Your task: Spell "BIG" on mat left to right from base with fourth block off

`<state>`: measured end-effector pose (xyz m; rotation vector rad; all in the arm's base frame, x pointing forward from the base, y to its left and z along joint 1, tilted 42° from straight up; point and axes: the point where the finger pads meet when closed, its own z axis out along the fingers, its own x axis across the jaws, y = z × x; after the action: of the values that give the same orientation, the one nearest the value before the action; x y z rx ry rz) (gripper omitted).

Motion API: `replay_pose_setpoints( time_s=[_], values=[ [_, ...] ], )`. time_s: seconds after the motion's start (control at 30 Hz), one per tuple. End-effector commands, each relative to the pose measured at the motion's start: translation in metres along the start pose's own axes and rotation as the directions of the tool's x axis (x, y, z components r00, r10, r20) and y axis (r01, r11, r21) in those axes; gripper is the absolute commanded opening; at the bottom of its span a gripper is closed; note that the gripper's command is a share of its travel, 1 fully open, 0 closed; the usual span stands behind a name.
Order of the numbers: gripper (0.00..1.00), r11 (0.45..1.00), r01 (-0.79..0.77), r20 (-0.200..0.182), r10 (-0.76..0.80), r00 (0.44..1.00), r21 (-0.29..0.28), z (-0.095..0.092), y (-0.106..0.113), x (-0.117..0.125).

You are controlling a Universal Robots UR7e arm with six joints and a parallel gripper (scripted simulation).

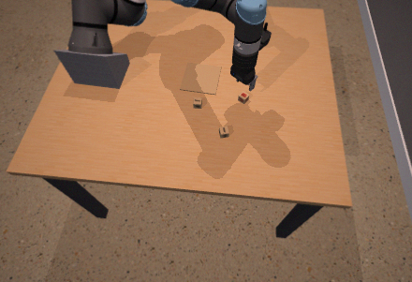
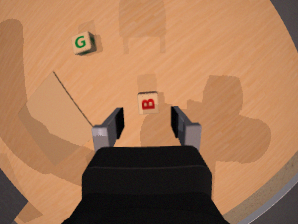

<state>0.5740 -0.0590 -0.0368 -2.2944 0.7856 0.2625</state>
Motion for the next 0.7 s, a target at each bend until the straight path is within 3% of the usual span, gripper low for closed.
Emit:
replay_pose_setpoints(
  time_s=[0.0,0.67],
  values=[
    [1.0,0.999,0.05,0.001,-0.05,0.999,0.001,0.0009,-0.0024,0.0012],
    [1.0,0.998,0.056,0.001,-0.056,0.998,0.001,0.0009,-0.0019,0.0006]
  ],
)
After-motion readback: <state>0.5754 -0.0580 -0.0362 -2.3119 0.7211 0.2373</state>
